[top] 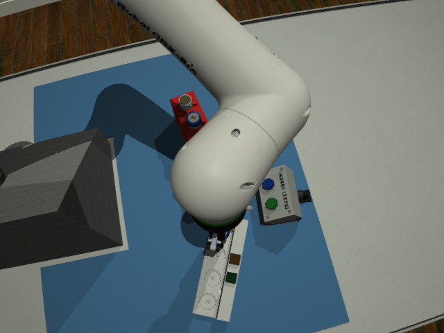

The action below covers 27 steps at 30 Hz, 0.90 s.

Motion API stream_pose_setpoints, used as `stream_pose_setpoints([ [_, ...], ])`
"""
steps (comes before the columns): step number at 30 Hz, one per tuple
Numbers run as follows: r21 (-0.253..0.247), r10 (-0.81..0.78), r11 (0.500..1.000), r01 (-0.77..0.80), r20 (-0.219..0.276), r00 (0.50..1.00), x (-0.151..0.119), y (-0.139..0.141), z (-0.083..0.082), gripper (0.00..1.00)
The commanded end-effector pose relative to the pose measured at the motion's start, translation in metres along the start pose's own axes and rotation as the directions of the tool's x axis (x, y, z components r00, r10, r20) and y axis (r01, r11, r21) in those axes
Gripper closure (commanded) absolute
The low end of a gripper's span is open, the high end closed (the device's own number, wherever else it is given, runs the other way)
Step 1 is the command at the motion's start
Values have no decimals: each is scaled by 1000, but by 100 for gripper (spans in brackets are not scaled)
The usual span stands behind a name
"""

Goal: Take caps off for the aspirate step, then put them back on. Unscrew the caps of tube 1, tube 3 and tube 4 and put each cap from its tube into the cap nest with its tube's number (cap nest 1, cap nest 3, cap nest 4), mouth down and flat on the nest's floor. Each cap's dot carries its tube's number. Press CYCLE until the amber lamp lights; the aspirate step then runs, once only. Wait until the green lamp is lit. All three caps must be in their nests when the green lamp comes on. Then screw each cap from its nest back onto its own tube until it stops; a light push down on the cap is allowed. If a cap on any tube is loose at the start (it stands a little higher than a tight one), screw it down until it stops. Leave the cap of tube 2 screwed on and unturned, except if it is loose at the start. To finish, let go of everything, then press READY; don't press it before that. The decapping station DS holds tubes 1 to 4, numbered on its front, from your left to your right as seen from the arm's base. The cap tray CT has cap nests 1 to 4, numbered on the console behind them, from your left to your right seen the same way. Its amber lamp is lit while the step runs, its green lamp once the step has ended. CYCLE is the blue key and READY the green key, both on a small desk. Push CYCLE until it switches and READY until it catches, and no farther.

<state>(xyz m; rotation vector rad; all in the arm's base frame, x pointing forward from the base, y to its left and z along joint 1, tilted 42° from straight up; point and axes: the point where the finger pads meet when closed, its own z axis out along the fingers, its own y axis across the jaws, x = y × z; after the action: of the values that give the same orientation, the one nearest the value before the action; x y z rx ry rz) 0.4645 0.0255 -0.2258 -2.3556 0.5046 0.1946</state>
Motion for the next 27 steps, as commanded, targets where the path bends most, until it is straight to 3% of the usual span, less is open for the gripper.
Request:
stream_pose_setpoints([
  [1, 0, 0, 1000, 0, 0, 1000, 0, 0, 1, 100],
  [11, 0, 0, 1000, 0, 0, 1000, 0, 0, 5, 100],
  [12, 0, 0, 1000, 0, 0, 1000, 0, 0, 5, 71],
  [27, 0, 0, 1000, 0, 0, 1000, 0, 0, 0, 71],
])
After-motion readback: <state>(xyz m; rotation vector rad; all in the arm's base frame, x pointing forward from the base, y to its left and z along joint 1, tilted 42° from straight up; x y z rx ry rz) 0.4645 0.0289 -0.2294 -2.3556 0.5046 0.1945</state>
